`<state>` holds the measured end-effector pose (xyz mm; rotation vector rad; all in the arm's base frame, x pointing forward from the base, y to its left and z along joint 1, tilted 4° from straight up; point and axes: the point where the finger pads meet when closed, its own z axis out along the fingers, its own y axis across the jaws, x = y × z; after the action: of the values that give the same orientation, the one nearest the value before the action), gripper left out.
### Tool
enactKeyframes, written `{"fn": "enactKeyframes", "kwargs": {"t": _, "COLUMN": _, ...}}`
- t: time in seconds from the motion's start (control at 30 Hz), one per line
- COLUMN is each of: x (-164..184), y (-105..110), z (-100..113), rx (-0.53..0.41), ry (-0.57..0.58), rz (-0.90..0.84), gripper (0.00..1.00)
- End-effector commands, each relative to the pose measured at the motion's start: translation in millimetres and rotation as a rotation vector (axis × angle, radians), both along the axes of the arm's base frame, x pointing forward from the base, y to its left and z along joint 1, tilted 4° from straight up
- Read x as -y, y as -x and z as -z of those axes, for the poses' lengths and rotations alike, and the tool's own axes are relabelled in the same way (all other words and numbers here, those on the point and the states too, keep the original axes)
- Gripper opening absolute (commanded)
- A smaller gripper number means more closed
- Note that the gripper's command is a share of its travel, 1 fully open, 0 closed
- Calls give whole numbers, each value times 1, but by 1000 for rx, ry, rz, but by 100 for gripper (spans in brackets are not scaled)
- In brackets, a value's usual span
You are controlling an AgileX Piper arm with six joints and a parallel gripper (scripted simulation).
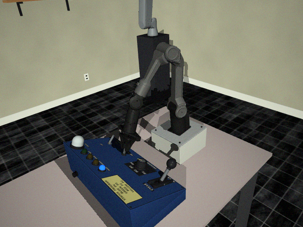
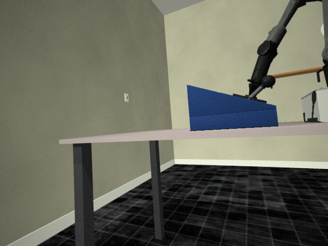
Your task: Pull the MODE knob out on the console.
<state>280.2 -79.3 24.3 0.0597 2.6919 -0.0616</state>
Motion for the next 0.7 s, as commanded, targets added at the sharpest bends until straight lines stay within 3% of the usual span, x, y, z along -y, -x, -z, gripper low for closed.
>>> {"fn": "enactKeyframes", "kwargs": {"t": 0.0, "x": 0, "y": 0, "z": 0, "rx": -1, "ry": 0, "rz": 0, "gripper": 0}}
{"fn": "enactKeyframes", "kwargs": {"t": 0.67, "x": 0, "y": 2, "z": -3, "rx": -1, "ry": 0, "rz": 0, "gripper": 0}}
